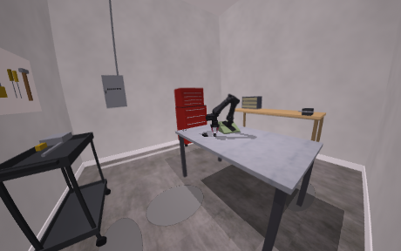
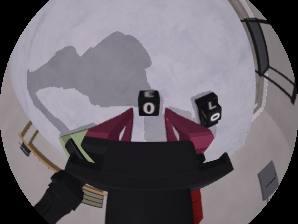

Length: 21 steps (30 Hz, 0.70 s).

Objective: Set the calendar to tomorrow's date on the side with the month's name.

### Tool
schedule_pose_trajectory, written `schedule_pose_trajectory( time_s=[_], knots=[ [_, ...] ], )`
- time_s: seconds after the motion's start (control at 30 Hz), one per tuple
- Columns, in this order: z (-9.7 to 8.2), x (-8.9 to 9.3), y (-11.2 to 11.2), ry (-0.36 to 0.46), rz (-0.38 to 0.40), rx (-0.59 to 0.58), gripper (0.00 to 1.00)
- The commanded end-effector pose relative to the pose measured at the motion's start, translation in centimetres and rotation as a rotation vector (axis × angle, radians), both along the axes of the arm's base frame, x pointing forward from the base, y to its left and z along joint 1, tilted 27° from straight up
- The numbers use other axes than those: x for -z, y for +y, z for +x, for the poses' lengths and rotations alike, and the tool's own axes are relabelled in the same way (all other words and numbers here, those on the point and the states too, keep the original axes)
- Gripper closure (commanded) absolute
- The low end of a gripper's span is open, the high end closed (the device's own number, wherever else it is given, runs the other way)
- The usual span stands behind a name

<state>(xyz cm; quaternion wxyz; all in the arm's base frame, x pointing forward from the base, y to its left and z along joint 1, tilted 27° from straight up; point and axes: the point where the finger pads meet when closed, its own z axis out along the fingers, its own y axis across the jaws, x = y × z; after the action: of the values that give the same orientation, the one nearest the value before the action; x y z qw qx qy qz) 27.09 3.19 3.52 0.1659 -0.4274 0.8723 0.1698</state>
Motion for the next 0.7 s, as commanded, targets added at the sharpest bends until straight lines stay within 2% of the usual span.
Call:
schedule_pose_trajectory(
  time_s=[0.0,0.33,0.67],
  knots=[
    [0.2,-0.1,-0.1,-0.007,-0.001,0.003,0.55],
    [0.3,0.5,0.2,-0.007,-0.001,0.003,0.55],
    [0.5,1.9,0.9,-0.007,0.0,0.003,0.55]
  ],
)
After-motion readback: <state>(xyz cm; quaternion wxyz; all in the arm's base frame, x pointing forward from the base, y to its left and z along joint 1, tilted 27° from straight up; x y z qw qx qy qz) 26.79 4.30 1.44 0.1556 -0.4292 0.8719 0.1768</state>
